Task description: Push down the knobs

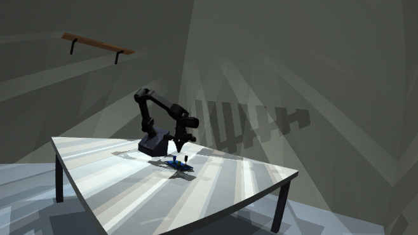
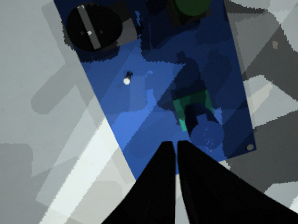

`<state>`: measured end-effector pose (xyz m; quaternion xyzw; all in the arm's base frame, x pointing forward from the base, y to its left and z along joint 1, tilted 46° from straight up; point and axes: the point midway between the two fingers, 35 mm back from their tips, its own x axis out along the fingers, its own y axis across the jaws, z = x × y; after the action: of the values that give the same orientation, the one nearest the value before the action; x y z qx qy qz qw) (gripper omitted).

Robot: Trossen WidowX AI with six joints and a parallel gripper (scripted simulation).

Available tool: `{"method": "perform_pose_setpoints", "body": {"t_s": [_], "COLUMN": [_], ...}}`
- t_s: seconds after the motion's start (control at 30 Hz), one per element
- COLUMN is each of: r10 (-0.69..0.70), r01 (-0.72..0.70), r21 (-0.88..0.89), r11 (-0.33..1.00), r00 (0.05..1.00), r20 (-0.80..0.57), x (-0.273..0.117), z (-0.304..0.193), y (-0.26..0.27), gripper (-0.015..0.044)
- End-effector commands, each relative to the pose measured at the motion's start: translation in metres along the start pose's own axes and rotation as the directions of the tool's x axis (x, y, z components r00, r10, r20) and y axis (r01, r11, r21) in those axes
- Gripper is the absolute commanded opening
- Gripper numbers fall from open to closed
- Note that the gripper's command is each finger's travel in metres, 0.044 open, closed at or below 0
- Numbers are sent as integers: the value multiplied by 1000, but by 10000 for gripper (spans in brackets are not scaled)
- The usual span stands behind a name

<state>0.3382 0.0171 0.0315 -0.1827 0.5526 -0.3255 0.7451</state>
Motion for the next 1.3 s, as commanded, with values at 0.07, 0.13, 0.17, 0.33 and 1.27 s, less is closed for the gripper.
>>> {"method": "perform_pose_setpoints", "body": {"t_s": [0.07,0.13,0.17,0.33,1.27], "r10": [1,0,0,-2,-13], "r01": [1,2,3,7,31], "r21": [196,264,298,459,962], "r11": [981,964,955,888,270], "r00": [1000,1000,1000,1000,1000], "r20": [-6,-8,-9,-12,-28], "x": [-6,-8,-9,-14,-38], "z": [10,13,14,22,52], "y": [7,9,10,14,31], "gripper": [0,0,0,0,0]}}
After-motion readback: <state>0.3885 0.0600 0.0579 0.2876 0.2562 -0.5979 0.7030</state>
